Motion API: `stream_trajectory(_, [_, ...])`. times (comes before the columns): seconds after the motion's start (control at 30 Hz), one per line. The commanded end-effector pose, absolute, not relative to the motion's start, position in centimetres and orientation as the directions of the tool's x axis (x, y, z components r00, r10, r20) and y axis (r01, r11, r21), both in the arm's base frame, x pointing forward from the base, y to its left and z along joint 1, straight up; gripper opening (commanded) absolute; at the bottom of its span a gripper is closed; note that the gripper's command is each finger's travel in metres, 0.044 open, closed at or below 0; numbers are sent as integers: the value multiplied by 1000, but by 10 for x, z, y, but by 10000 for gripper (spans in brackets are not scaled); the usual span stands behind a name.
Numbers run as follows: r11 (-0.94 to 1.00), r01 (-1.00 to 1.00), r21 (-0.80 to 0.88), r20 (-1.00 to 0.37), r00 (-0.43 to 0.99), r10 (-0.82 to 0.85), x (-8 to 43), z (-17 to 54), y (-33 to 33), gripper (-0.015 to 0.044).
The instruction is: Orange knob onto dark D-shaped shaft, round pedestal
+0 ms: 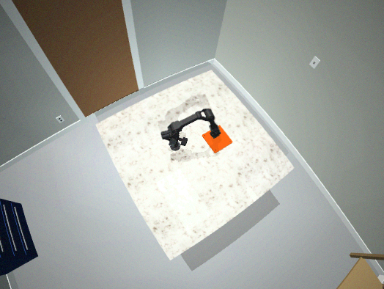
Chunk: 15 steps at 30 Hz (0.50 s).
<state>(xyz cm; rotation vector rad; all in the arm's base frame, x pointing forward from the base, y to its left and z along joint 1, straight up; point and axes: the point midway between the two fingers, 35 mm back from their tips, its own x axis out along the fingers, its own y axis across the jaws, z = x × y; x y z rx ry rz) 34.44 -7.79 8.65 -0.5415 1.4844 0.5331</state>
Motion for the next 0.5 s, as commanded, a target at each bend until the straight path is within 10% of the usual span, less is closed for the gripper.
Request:
stream_trajectory(0.0, [772,-635,-19,-1000,28,-1,348,112,-79,440])
stream_trajectory(0.47, [772,-635,-19,-1000,28,-1,346,178,-79,440])
